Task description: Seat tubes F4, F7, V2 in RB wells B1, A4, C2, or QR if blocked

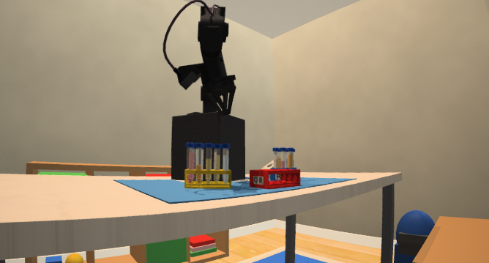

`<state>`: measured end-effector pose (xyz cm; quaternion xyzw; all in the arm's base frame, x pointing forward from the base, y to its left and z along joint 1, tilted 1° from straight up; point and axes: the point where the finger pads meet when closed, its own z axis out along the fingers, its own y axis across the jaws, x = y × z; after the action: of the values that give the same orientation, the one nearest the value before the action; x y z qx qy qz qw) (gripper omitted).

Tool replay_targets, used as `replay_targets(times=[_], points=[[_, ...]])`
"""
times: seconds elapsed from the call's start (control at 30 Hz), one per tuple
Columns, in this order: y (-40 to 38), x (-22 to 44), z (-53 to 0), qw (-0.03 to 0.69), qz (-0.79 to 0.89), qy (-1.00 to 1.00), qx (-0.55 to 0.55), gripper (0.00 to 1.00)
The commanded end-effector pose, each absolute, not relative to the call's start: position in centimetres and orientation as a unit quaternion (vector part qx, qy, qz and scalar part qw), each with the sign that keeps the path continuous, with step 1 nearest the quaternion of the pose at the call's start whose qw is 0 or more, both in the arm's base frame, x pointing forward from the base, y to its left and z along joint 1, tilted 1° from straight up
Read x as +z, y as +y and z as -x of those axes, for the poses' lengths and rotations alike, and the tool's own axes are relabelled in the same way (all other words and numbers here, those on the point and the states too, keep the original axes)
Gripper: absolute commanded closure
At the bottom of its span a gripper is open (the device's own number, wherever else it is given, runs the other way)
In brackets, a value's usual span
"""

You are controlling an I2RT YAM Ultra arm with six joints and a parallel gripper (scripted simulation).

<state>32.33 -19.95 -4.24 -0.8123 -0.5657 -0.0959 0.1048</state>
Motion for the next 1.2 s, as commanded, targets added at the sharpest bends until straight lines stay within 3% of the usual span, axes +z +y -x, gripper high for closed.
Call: replay_targets(times=[0.0,1.17], points=[[-19.6,-3.7,-32.9,0.069,0.764,-0.635,-0.092,0.7],[-9.1,-4.0,-31.9,0.01,0.36,-0.932,-0.032,0.7]])
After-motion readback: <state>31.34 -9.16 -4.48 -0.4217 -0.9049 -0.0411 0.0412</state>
